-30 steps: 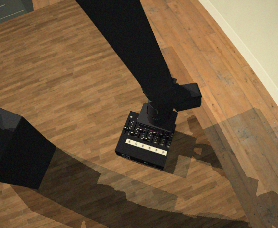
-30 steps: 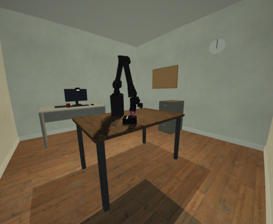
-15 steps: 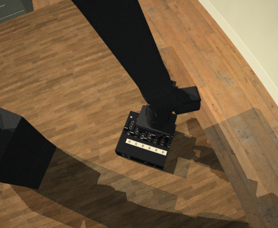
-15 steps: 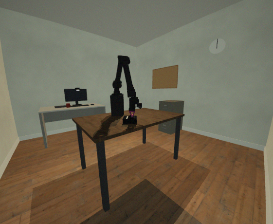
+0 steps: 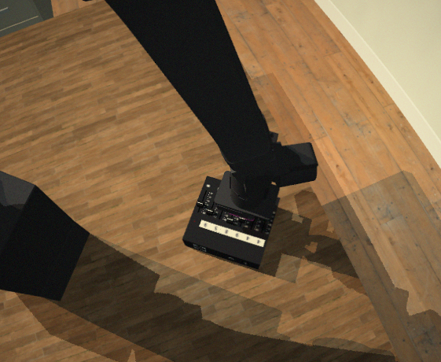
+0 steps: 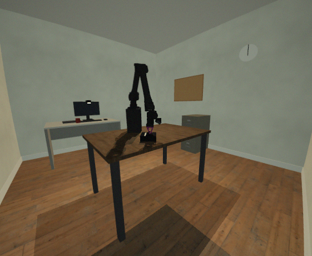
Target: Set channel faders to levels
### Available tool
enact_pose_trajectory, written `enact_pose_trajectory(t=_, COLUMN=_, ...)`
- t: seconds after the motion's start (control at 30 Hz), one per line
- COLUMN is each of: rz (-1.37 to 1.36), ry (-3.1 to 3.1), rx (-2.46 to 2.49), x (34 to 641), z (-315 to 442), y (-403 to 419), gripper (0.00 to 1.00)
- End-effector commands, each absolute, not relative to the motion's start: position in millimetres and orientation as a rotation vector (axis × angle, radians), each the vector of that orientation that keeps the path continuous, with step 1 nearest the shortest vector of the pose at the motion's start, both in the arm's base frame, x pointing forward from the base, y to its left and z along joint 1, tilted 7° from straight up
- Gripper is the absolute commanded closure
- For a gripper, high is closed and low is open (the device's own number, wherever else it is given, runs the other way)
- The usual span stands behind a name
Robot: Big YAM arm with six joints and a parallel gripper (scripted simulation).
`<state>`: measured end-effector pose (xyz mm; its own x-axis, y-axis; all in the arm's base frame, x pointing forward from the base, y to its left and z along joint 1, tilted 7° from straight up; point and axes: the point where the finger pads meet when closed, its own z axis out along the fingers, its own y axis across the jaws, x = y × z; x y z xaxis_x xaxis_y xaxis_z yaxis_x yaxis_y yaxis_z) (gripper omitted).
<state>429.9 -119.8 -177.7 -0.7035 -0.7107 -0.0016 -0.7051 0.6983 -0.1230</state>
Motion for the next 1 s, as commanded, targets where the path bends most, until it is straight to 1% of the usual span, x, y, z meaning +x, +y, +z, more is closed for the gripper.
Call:
enact_pose_trajectory(t=0.0, rz=-0.209, ry=2.815, rx=-1.182, x=437.6, z=-162.5, y=-128.1, gripper=1.0)
enact_pose_trajectory(t=0.97, rz=-0.208, ry=2.816, rx=-1.185, x=431.9, z=-162.8, y=-132.7, gripper=1.0)
